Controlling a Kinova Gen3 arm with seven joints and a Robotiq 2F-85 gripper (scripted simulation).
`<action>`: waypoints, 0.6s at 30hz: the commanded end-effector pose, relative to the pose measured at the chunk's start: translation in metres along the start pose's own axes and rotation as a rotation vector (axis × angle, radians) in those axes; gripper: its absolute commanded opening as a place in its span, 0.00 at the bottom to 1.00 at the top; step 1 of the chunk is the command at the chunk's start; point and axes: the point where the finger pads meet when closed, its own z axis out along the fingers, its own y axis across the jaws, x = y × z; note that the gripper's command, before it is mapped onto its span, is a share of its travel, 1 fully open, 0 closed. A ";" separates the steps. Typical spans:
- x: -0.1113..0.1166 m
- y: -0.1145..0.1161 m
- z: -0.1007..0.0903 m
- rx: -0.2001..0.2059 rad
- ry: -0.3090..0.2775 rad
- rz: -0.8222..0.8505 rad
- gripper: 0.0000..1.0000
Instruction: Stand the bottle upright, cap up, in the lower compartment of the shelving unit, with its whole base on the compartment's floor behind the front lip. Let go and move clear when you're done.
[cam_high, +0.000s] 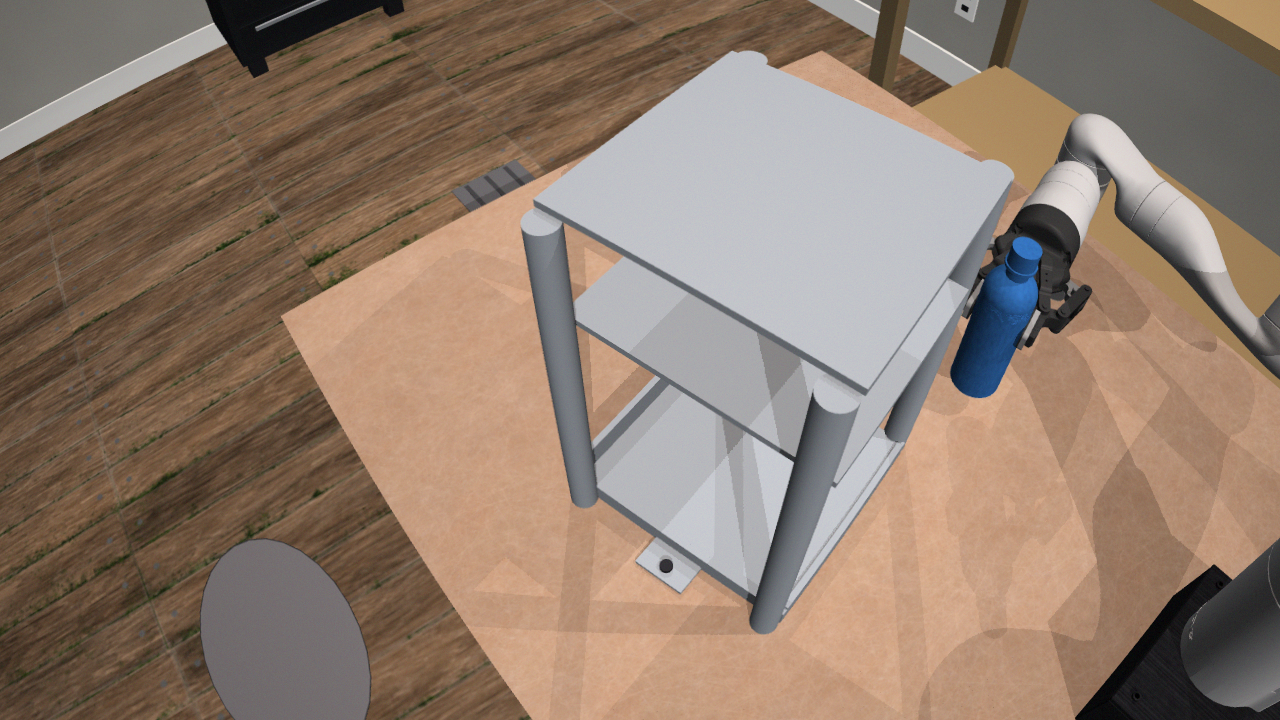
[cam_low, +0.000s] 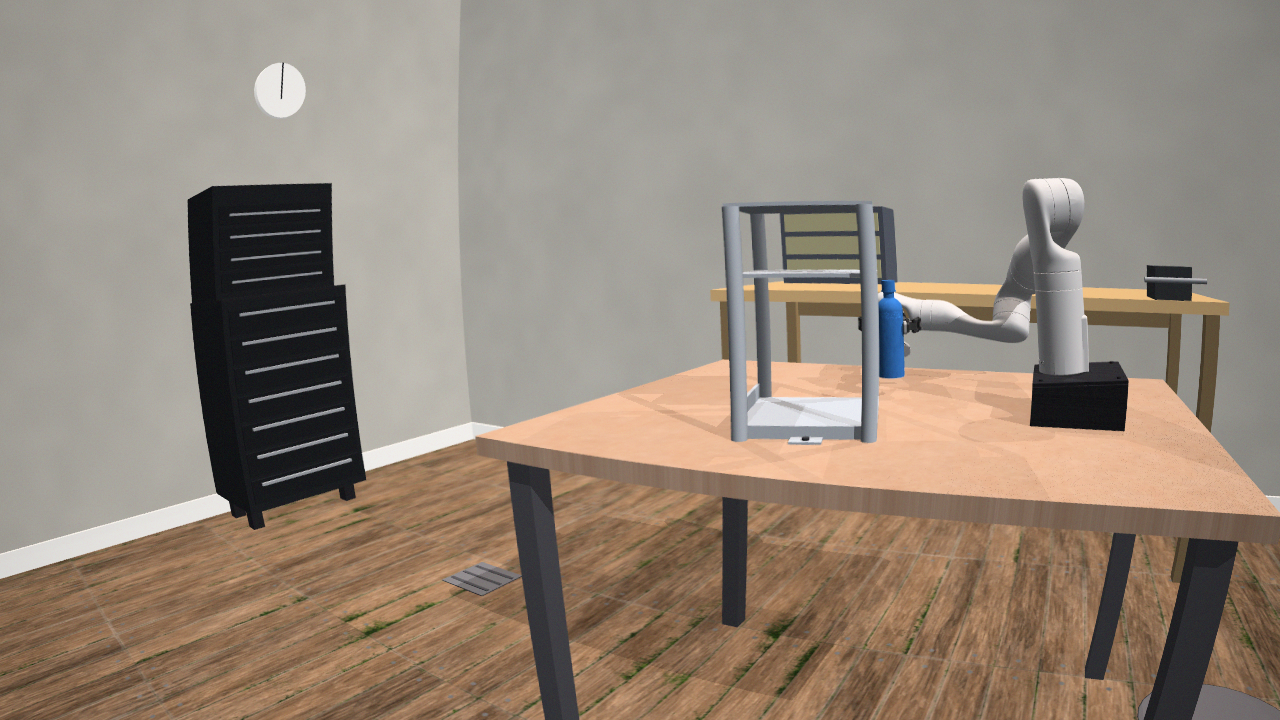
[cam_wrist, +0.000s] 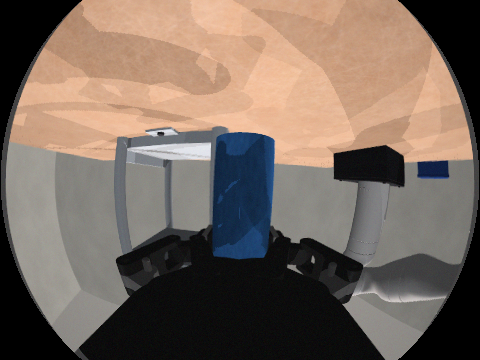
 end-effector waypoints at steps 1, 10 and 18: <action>-0.001 -0.011 0.000 0.005 0.003 -0.002 0.00; -0.001 -0.030 0.000 0.005 0.004 -0.002 0.00; -0.001 -0.056 0.000 0.005 0.004 -0.003 0.00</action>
